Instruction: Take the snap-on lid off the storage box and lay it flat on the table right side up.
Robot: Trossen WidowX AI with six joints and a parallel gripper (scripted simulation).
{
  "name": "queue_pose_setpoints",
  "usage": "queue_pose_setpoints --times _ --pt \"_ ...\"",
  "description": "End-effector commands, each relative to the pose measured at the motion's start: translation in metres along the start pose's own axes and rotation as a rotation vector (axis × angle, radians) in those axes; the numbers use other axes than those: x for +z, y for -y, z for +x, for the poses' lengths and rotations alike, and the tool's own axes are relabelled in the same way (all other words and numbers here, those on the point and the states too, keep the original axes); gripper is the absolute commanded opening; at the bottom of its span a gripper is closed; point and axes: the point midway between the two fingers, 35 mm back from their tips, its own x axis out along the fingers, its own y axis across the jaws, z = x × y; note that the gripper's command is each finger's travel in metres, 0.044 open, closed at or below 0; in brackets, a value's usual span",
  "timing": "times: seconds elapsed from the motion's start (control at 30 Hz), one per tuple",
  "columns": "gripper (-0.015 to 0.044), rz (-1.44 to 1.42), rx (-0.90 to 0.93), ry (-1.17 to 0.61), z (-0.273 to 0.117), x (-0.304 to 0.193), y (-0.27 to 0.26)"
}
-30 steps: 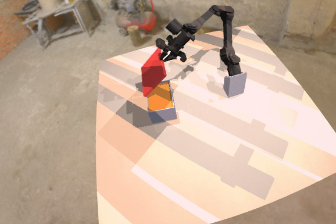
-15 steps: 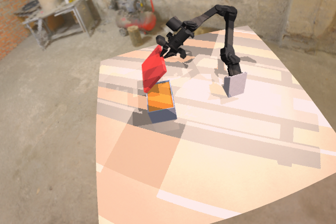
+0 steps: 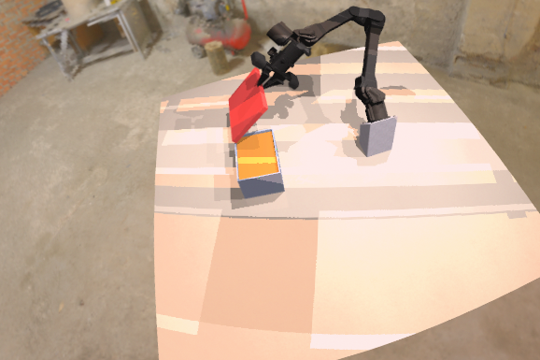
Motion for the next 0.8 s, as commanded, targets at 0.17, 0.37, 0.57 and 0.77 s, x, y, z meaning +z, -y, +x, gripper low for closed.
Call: queue_pose_setpoints --times 0.17,0.37,0.57,0.77 --pt "0.0 0.006 0.021 0.002 -0.005 0.02 -0.004" --pt "0.0 0.006 0.021 0.002 -0.006 0.032 -0.003" --pt "0.0 0.006 0.022 0.003 -0.008 0.044 -0.002" --pt "0.0 0.005 0.022 0.004 -0.009 0.056 -0.001"
